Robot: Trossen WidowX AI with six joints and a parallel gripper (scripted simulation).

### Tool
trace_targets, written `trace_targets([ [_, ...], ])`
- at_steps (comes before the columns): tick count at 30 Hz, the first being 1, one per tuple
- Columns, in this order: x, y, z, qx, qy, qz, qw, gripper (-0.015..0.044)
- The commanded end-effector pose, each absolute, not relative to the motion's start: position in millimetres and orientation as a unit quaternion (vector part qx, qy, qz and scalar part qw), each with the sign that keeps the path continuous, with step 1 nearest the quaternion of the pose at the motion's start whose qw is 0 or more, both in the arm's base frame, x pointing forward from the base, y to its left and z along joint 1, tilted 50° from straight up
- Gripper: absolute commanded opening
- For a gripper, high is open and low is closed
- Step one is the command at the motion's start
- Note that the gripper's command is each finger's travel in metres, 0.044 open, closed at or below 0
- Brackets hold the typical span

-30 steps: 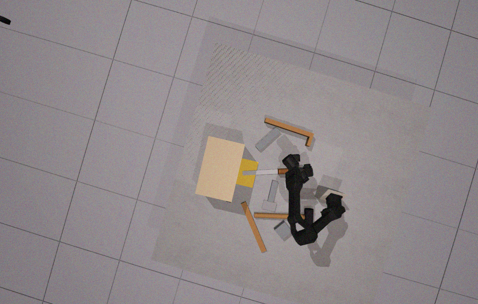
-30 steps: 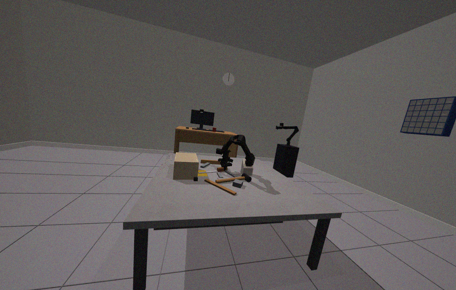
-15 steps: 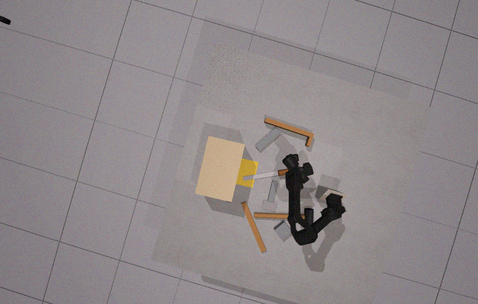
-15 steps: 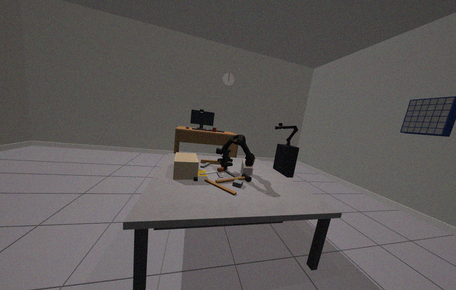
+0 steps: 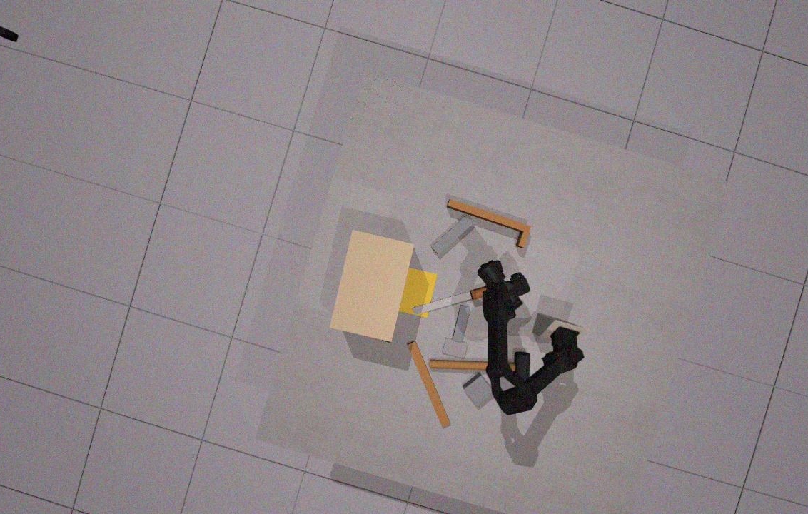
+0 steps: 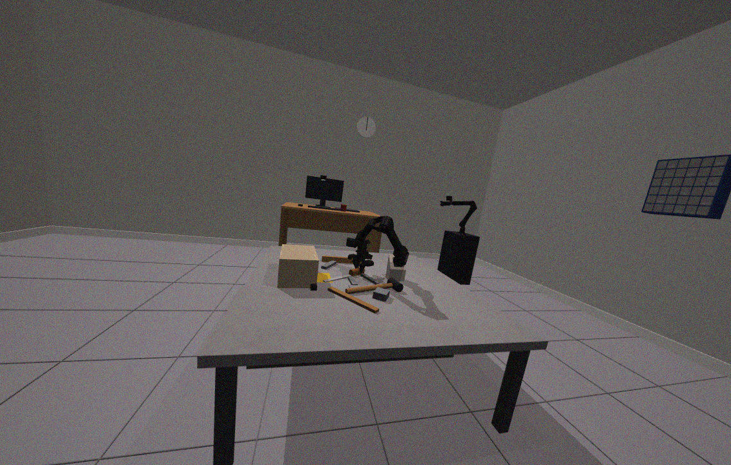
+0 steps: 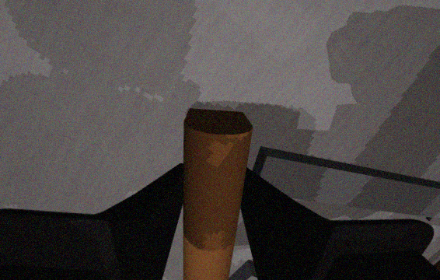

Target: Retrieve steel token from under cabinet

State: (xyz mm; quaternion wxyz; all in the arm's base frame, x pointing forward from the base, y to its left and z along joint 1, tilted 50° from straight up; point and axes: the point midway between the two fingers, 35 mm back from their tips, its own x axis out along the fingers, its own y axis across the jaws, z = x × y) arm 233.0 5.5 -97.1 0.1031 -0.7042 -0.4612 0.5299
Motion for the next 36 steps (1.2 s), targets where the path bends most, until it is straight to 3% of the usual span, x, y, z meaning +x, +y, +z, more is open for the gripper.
trace_targets([
  [1, 235.7, 3.9, -96.1, -0.708, -0.471, 0.519, 0.086, 0.0],
  [36, 246.9, 23.8, -72.6, -0.709, -0.48, 0.511, 0.075, 0.0],
])
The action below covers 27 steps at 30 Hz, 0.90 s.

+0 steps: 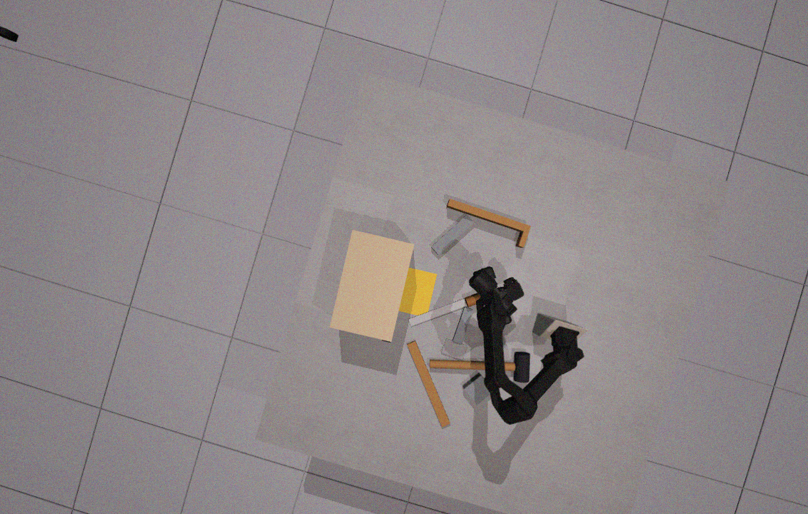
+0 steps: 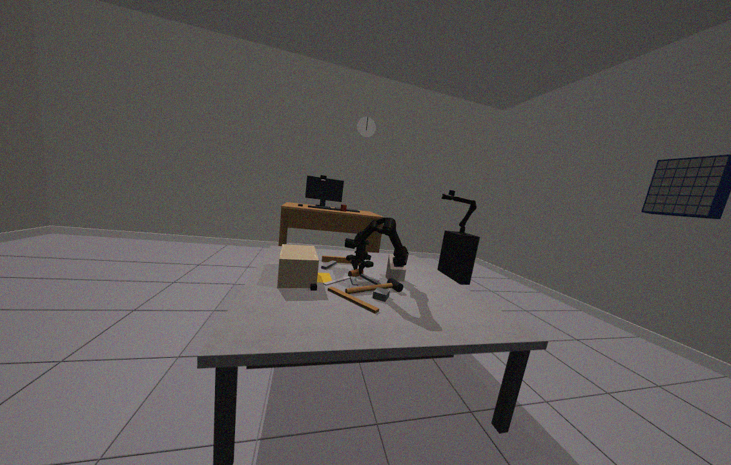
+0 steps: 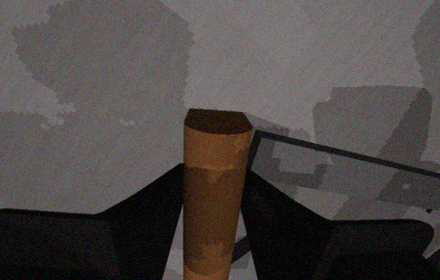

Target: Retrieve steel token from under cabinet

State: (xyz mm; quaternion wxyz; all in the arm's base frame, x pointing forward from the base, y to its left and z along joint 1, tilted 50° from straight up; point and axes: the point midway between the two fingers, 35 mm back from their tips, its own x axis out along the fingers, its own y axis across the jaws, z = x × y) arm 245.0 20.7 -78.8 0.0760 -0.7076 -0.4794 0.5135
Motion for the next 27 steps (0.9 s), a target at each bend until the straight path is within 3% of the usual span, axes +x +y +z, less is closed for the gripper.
trace_targets([
  [1, 247.3, 24.6, -71.7, -0.709, -0.48, 0.511, 0.075, 0.0],
  [27, 255.9, 43.1, -50.3, -0.709, -0.481, 0.511, 0.075, 0.0],
])
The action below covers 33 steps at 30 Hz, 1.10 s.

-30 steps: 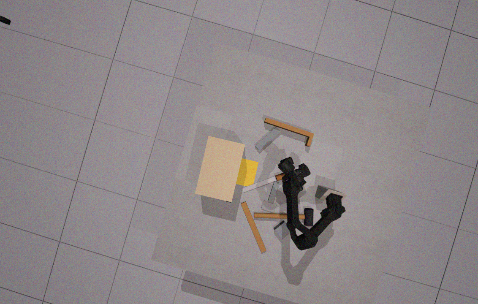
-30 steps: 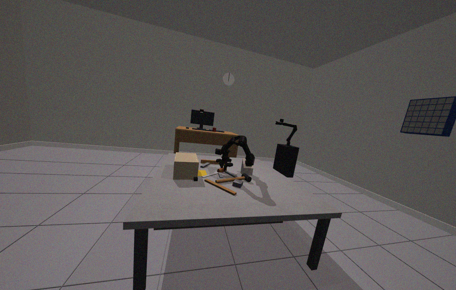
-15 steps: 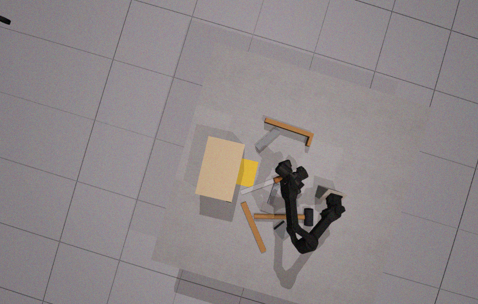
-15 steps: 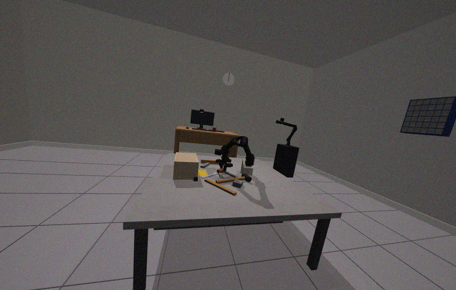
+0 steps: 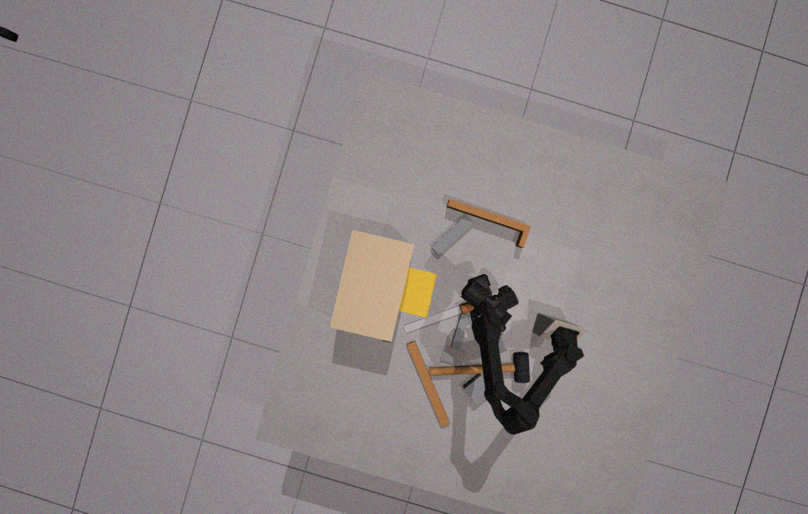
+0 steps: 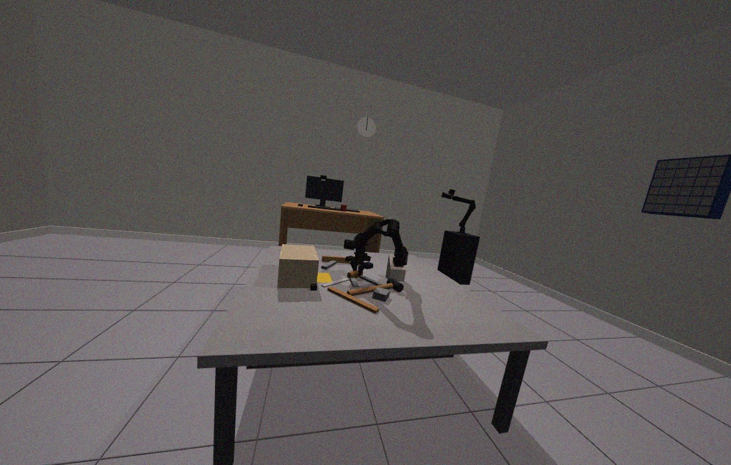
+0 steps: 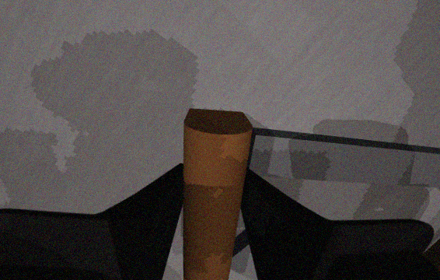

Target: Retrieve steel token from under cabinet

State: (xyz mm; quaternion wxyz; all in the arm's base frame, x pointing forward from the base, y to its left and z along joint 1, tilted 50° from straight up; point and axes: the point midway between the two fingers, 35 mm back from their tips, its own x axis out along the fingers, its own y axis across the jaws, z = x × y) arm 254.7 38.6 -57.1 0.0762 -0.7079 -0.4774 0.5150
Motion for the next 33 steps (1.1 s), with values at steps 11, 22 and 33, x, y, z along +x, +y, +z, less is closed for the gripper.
trace_targets([
  [11, 257.7, 47.6, -45.0, -0.709, -0.481, 0.51, 0.075, 0.0],
  [22, 258.7, 51.1, -41.0, -0.709, -0.481, 0.51, 0.075, 0.0],
  [33, 259.4, 53.7, -37.9, -0.709, -0.481, 0.51, 0.075, 0.0],
])
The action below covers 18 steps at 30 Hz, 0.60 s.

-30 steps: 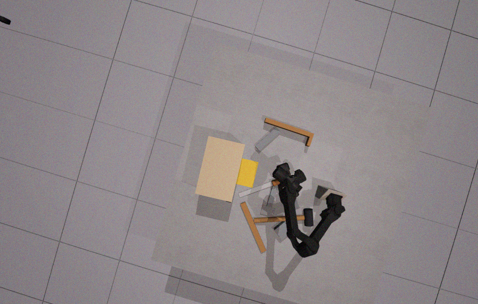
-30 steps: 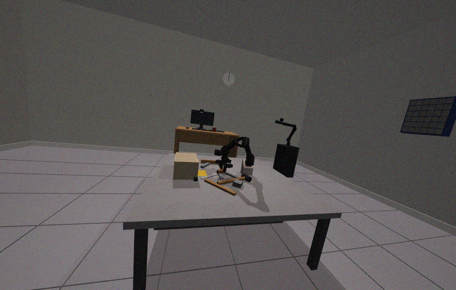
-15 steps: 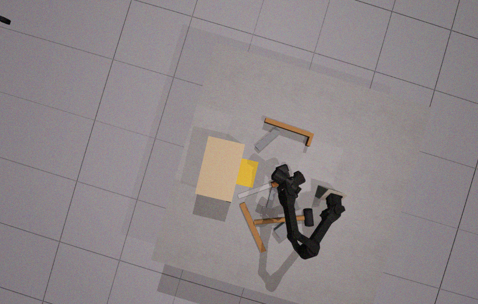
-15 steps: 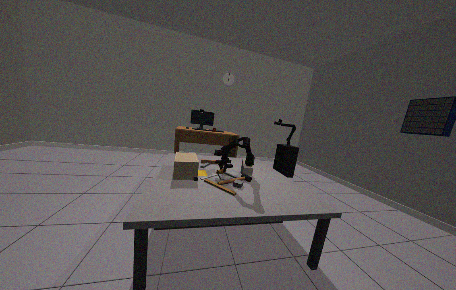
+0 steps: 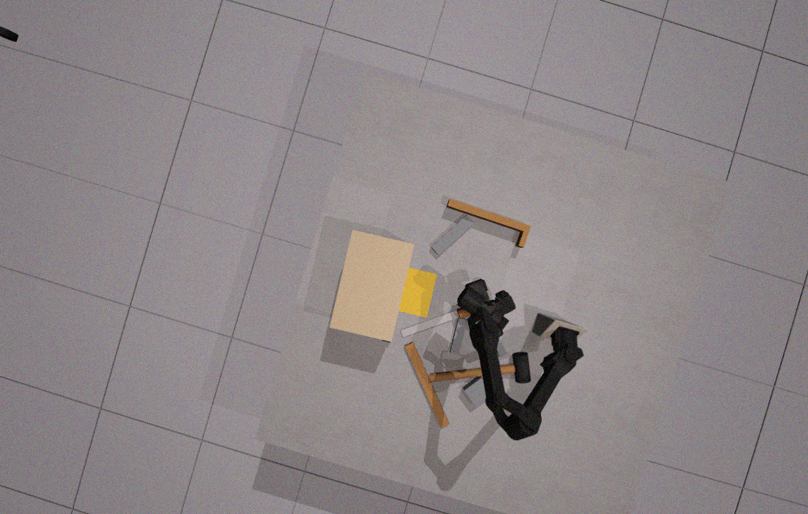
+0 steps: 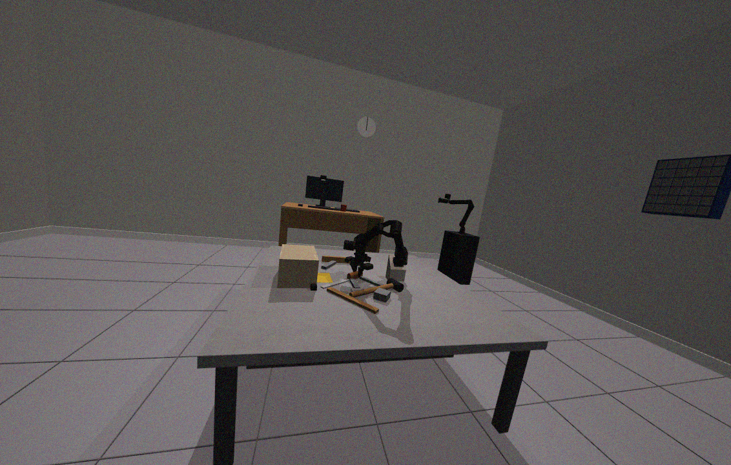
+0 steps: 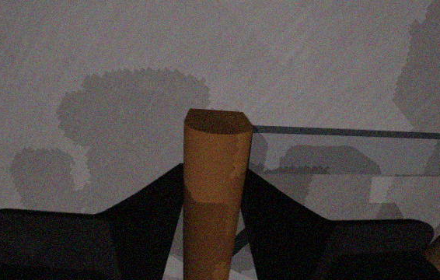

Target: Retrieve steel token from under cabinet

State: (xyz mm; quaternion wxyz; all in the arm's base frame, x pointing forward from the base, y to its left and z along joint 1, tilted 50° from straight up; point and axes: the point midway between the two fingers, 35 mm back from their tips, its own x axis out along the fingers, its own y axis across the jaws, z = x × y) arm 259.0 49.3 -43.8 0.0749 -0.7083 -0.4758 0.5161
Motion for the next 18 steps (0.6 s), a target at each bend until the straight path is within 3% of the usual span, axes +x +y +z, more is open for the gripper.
trace_targets([
  [1, 259.5, 54.1, -37.5, -0.709, -0.481, 0.51, 0.075, 0.0],
  [18, 260.9, 61.4, -29.0, -0.709, -0.481, 0.51, 0.076, 0.0],
])
